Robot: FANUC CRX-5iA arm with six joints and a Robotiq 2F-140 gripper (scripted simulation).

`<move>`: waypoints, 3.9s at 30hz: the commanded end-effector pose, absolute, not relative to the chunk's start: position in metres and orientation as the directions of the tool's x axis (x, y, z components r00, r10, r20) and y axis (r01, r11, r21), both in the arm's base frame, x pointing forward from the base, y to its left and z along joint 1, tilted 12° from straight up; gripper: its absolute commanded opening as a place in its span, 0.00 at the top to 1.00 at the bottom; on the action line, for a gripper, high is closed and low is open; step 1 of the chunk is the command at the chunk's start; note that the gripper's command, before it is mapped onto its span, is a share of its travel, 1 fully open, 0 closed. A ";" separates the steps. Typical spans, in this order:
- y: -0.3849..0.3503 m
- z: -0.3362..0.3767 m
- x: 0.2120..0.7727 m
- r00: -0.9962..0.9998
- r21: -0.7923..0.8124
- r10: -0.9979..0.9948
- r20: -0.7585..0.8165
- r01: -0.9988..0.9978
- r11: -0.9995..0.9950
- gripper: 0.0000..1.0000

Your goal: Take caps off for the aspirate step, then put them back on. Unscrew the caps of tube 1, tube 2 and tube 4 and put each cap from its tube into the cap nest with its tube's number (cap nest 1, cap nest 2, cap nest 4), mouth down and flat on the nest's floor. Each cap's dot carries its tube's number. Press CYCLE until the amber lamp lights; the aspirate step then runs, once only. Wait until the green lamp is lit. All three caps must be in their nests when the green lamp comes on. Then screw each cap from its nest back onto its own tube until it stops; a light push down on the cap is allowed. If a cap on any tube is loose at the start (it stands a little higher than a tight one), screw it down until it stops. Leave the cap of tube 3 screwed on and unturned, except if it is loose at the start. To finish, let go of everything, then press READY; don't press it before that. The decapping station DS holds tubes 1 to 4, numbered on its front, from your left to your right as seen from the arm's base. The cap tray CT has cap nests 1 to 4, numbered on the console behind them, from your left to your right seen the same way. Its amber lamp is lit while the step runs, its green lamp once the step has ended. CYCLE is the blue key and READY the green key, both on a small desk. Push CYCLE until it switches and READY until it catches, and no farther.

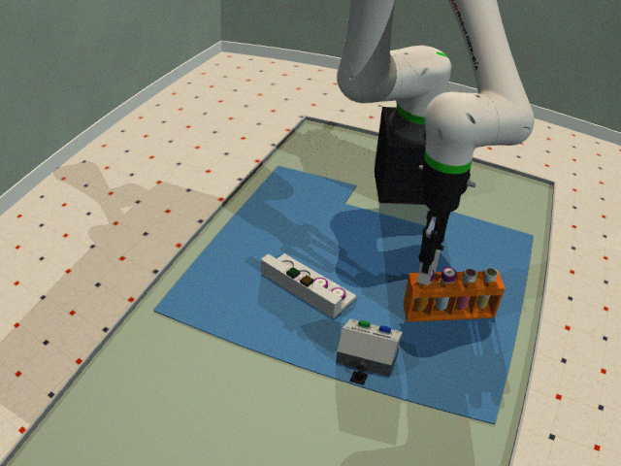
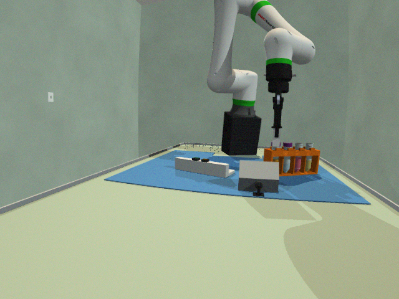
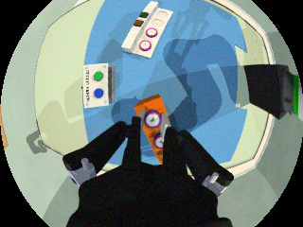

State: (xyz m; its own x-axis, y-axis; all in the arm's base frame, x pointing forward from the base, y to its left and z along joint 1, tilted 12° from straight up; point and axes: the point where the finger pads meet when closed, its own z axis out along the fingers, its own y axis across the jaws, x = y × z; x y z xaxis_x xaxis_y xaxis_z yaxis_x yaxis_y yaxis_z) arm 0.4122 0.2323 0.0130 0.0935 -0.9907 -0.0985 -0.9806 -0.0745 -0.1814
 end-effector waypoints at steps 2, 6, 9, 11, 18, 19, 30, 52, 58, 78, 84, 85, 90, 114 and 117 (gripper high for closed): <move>0.232 0.013 0.412 0.093 -0.182 -0.991 -0.098 -0.981 -0.074 1.00; 0.232 0.013 0.412 0.191 -0.190 -0.978 -0.080 -0.966 -0.173 1.00; 0.232 0.013 0.412 0.333 -0.200 -0.942 -0.050 -0.927 -0.317 1.00; 0.232 0.013 0.412 0.424 -0.204 -0.905 -0.030 -0.889 -0.410 1.00; 0.232 0.013 0.412 0.702 -0.202 -0.711 0.042 -0.691 -0.694 1.00; 0.232 0.013 0.412 0.702 -0.202 -0.711 0.042 -0.691 -0.694 1.00; 0.232 0.014 0.412 0.896 -0.176 -0.431 0.108 -0.409 -0.895 1.00; 0.232 0.014 0.412 0.722 -0.201 -0.690 0.047 -0.670 -0.714 0.65; 0.232 0.014 0.412 0.526 -0.206 -0.850 -0.006 -0.833 -0.514 0.65; 0.232 0.014 0.413 0.093 -0.182 -0.991 -0.098 -0.981 -0.074 1.00; 0.232 0.014 0.413 0.093 -0.182 -0.991 -0.098 -0.981 -0.074 1.00; 0.232 0.014 0.413 0.093 -0.182 -0.991 -0.098 -0.981 -0.074 1.00; 0.232 0.014 0.413 0.093 -0.182 -0.991 -0.098 -0.981 -0.074 1.00; 0.232 0.014 0.412 0.874 -0.181 -0.475 0.099 -0.453 -0.873 1.00; 0.232 0.014 0.412 0.896 -0.176 -0.431 0.108 -0.409 -0.895 1.00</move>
